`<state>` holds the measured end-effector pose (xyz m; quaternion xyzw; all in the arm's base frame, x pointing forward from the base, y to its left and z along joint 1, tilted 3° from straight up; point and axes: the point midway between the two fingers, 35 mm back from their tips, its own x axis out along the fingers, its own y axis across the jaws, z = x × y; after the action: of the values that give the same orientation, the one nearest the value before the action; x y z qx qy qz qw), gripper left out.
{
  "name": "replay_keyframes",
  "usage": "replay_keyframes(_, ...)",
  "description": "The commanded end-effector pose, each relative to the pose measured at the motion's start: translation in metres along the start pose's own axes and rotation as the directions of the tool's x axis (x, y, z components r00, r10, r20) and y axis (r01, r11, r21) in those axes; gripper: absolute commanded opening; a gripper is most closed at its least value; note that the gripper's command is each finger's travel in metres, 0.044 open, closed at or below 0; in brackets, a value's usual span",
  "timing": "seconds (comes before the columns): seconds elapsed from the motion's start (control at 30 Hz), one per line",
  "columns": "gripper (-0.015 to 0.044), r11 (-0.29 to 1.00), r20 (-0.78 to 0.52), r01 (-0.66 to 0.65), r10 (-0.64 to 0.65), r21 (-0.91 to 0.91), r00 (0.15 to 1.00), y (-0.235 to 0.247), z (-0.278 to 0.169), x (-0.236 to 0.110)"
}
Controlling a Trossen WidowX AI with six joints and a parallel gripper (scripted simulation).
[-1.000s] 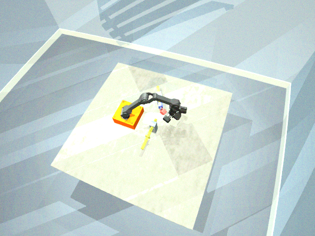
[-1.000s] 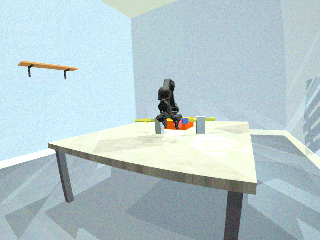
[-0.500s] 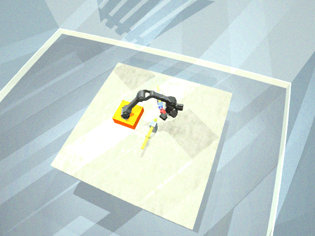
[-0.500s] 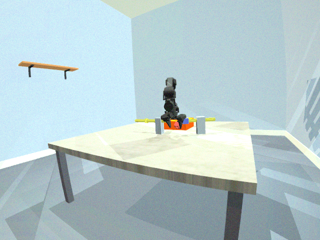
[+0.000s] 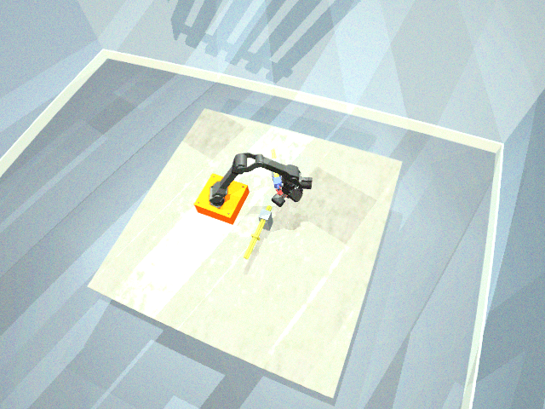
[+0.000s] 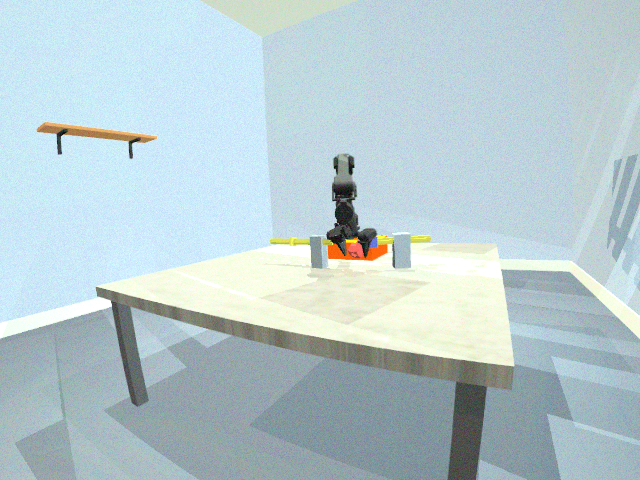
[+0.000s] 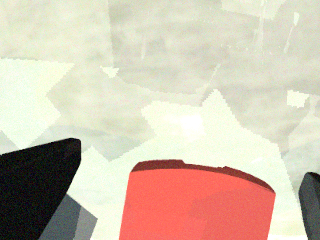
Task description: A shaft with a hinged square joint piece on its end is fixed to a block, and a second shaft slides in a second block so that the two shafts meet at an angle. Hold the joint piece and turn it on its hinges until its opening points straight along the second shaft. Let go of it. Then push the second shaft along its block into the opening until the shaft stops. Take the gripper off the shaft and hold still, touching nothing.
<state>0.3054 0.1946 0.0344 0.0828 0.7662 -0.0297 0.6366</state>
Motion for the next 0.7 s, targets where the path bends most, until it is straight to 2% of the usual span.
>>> replay_keyframes(0.0, 0.0440, 1.000, -0.007, 0.001, -0.001, 0.006, 1.000, -0.001, -0.003, 0.008)
replay_keyframes(0.43, 0.0440, 1.000, -0.008, 0.002, -0.002, 0.006, 1.000, -0.001, -0.003, 0.026)
replay_keyframes(0.67, 0.0256, 1.000, -0.008, 0.002, -0.002, 0.006, 1.000, -0.001, -0.003, 0.026)
